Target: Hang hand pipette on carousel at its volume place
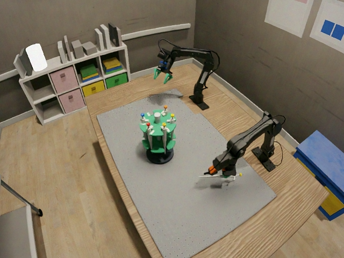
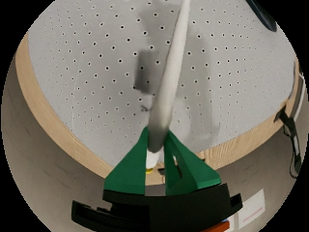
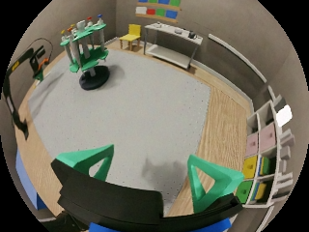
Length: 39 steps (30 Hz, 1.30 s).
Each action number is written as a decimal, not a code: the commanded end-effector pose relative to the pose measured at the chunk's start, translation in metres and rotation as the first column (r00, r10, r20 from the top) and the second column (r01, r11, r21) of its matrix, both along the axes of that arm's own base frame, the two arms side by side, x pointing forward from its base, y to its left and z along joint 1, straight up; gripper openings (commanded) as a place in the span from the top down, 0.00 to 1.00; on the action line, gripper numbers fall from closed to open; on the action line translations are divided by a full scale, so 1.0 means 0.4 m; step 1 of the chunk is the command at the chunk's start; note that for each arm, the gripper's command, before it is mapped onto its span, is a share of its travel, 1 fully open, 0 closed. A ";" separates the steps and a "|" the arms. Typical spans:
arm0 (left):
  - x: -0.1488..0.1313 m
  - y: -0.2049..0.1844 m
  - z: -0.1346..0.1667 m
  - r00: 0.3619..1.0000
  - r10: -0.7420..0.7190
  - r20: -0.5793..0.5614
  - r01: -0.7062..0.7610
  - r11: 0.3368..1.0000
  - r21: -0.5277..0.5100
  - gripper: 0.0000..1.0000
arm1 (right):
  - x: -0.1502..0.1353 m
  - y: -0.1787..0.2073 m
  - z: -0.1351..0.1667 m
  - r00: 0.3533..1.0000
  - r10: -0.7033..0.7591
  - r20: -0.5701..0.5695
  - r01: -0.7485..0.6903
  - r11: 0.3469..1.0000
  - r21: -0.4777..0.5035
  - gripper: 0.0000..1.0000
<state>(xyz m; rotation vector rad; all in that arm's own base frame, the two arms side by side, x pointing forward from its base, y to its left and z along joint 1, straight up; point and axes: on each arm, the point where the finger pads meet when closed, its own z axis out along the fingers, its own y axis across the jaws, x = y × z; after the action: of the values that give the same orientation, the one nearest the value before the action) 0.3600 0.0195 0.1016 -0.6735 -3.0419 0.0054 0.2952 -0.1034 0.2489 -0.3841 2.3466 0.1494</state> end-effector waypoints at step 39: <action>-0.074 0.119 0.023 0.597 -0.802 0.031 0.802 0.597 0.008 0.88 | 0.009 -0.006 0.010 1.000 0.008 0.023 -0.008 1.000 0.003 0.00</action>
<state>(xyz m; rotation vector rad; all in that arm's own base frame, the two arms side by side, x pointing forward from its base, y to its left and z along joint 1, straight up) 0.3276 0.0680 0.1038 -1.9274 -2.4599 0.0060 0.2952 -0.1034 0.2489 -0.3841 2.3466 0.1494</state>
